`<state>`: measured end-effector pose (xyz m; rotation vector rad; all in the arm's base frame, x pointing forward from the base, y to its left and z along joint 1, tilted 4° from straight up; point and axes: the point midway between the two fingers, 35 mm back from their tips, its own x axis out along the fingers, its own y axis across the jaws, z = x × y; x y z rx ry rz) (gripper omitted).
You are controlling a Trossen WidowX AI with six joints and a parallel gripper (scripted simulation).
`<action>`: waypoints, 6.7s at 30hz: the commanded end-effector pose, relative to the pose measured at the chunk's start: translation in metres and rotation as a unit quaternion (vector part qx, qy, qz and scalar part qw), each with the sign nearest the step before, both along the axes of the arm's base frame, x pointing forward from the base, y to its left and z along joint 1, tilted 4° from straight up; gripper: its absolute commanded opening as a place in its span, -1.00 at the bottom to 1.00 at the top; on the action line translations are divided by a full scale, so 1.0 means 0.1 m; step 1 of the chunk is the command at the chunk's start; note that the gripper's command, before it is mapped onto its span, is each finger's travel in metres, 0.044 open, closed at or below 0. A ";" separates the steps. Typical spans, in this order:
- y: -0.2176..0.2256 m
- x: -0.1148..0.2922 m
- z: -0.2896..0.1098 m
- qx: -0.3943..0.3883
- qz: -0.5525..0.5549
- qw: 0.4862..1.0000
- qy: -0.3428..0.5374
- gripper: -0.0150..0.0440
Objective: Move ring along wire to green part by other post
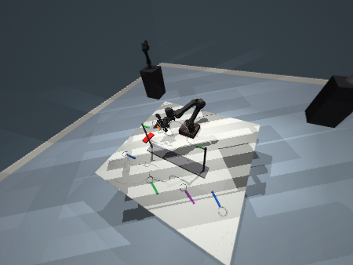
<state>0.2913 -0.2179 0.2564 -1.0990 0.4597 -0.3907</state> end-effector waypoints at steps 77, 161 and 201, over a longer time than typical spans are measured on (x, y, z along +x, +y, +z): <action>1.88 0.09 -0.85 0.571 -0.014 0.820 -0.039 -1.00; 3.21 0.18 1.31 0.997 -0.032 0.053 -0.050 -1.00; 3.06 0.17 1.55 0.993 -0.032 0.103 -0.050 -1.00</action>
